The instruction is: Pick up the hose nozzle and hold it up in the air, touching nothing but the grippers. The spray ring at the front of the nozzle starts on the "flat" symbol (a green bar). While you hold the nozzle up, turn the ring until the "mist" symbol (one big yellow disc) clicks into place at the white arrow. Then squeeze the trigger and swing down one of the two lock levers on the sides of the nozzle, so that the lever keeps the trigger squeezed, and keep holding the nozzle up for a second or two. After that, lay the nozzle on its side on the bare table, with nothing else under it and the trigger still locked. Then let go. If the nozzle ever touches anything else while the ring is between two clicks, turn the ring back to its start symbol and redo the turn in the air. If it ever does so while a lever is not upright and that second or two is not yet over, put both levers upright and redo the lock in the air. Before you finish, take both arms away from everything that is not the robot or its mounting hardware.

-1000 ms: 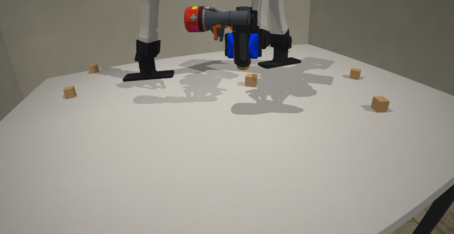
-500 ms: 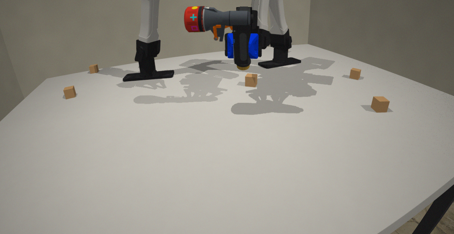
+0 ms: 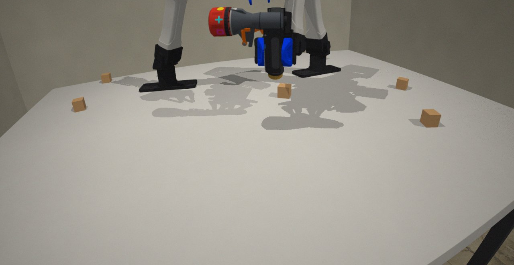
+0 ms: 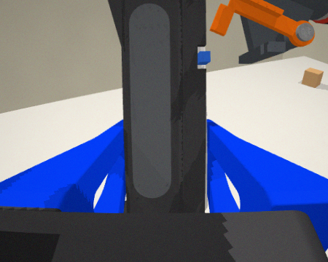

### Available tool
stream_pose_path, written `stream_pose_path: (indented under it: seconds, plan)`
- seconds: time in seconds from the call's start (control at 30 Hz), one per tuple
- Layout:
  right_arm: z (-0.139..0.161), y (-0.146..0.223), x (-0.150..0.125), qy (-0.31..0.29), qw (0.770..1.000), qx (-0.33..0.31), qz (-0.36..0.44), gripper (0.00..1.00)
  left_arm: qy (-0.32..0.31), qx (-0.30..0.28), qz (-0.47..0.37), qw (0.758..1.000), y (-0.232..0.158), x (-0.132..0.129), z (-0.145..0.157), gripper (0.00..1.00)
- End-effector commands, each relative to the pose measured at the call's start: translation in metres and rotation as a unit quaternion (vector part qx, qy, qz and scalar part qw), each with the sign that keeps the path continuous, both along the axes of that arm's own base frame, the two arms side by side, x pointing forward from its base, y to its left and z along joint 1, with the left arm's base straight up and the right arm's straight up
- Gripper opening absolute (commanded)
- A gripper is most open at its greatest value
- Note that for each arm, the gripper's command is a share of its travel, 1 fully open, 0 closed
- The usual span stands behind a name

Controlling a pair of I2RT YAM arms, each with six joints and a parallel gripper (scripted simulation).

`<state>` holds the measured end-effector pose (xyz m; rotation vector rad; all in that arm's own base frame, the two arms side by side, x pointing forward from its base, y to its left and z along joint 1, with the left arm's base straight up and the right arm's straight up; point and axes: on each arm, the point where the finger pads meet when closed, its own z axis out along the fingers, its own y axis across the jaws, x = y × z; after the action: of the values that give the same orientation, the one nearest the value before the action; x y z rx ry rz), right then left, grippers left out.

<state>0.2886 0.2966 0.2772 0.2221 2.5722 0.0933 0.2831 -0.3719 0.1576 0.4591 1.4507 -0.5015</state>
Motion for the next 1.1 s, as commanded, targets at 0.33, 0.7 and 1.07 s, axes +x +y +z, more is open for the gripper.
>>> stream_pose_path:
  seconds: [0.33, 0.7, 1.07]
  plan:
    - [-0.001, -0.010, 0.002, 0.006, 1.000, 0.000, 0.000, 0.37, -0.042, -0.086, -0.004, 0.995, -0.003, 0.000, 0.056, 0.36]
    - [-0.010, -0.009, 0.009, 0.001, 1.000, 0.003, -0.001, 0.37, -0.042, -0.086, -0.004, 0.995, -0.003, 0.000, 0.056, 0.36]
    - [-0.020, -0.007, 0.017, -0.003, 1.000, 0.004, 0.000, 0.37, -0.042, -0.086, -0.004, 0.995, -0.003, 0.000, 0.056, 0.36]
